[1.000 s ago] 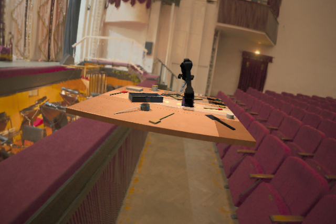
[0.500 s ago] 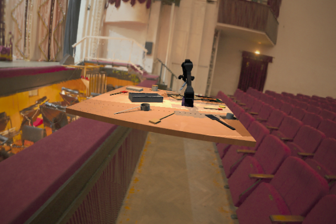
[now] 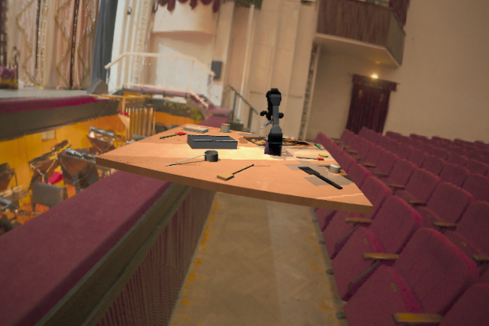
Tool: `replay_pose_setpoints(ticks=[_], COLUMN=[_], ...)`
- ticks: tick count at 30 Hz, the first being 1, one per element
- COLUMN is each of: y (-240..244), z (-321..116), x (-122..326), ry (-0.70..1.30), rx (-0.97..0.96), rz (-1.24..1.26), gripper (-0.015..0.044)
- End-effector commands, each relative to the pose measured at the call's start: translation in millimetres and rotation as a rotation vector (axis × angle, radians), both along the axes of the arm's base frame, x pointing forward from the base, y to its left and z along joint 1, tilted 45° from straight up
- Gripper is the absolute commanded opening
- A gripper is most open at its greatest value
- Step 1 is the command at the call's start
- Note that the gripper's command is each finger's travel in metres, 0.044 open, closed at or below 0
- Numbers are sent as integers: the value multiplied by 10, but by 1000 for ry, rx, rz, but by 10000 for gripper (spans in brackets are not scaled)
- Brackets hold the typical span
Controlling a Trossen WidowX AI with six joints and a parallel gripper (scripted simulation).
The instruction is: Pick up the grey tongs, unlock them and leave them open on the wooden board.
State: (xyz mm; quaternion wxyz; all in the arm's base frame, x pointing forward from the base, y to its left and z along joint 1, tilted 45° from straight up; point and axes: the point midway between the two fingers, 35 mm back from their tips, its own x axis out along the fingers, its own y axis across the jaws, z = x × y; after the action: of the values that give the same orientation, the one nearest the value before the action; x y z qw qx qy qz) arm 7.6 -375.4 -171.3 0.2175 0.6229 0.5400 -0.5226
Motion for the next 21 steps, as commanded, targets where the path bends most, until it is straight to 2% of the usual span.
replay_pose_setpoints(ticks=[1, 21], y=[-6, 210], z=[5, -6], x=[-9, -14], ry=[-23, -123], rx=[33, 274], rz=[-22, -151], gripper=[-150, -150])
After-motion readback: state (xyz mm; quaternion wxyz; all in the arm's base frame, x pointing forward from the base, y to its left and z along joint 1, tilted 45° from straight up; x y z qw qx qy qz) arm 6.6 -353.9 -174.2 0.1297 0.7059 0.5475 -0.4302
